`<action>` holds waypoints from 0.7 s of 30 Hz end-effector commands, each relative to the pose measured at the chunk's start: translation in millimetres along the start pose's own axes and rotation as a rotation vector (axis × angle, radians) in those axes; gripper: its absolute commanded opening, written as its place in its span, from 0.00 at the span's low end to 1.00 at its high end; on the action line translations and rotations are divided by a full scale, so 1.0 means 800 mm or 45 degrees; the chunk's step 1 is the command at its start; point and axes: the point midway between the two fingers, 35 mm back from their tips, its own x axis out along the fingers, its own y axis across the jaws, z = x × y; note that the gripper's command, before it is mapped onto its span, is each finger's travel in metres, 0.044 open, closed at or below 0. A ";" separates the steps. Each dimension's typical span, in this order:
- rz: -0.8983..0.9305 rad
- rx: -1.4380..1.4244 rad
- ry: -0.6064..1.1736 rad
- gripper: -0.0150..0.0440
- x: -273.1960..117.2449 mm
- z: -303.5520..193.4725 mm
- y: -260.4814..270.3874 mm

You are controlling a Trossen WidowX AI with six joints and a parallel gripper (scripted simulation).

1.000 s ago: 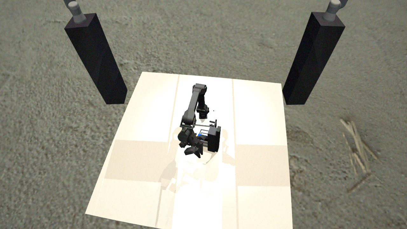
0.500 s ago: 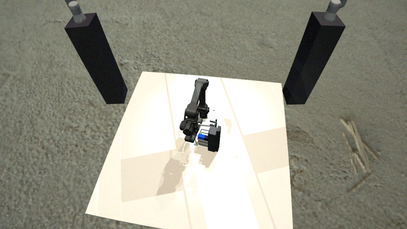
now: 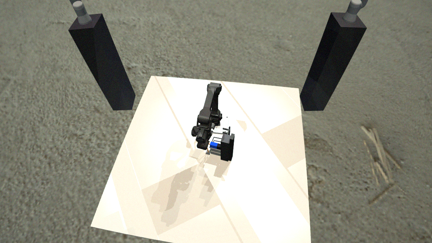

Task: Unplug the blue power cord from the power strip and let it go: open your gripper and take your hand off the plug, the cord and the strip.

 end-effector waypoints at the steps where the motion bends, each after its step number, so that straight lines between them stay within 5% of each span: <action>1: -0.004 0.004 -0.008 0.53 0.000 -0.007 -0.001; 21: -0.004 0.004 -0.005 0.53 0.001 -0.043 -0.002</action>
